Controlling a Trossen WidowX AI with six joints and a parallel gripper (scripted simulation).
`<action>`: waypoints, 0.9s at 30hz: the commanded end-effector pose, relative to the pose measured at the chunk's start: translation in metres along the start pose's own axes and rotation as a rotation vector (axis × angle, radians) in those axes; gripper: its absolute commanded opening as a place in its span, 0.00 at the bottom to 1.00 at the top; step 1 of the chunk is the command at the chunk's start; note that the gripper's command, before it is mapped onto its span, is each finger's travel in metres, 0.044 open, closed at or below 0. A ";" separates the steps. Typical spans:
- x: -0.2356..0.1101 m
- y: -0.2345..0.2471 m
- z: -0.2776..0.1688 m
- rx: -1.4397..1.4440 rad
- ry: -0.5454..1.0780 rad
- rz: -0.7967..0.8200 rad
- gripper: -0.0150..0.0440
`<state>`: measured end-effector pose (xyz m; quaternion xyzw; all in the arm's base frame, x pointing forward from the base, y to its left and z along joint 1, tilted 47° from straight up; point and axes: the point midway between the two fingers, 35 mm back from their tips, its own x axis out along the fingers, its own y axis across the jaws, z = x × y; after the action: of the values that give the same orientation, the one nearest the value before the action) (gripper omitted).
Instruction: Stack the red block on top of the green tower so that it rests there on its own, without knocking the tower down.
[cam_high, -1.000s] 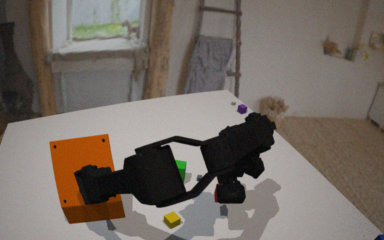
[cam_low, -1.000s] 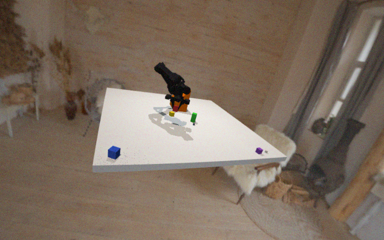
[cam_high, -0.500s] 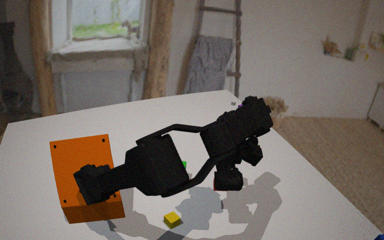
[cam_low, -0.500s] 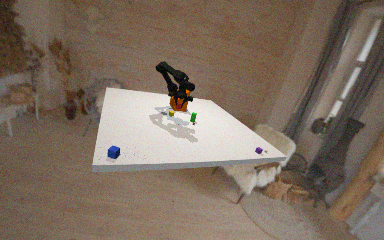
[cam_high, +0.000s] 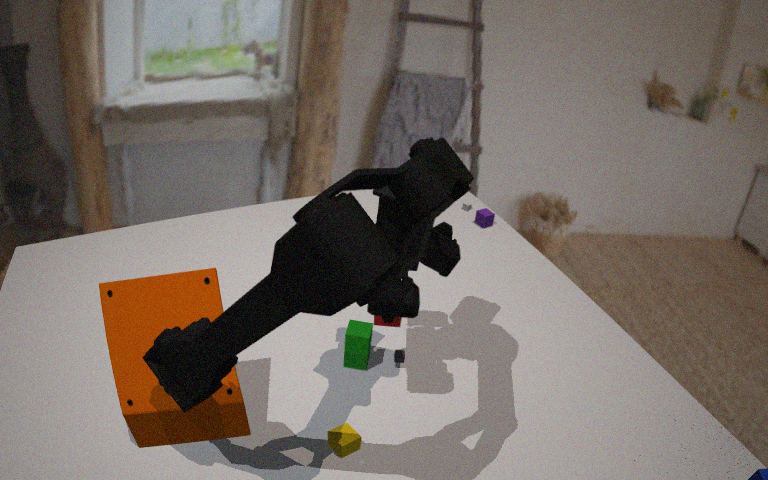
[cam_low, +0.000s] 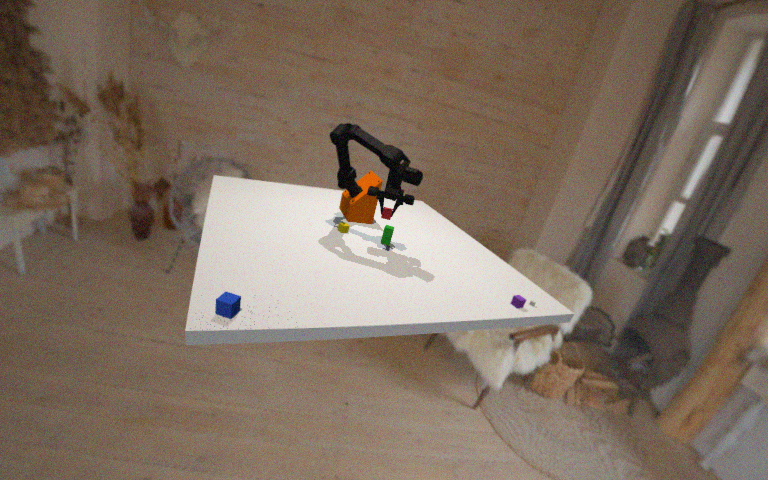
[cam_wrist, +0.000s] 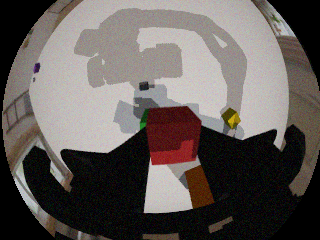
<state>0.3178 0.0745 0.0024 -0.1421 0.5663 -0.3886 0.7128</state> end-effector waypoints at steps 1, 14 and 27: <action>0.005 0.020 -0.027 -0.001 0.006 -0.015 0.25; 0.020 0.026 -0.036 0.000 0.005 -0.020 0.25; 0.048 0.025 -0.036 0.001 0.004 -0.021 0.25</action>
<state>0.2979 0.0675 -0.0562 -0.1427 0.5652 -0.3972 0.7089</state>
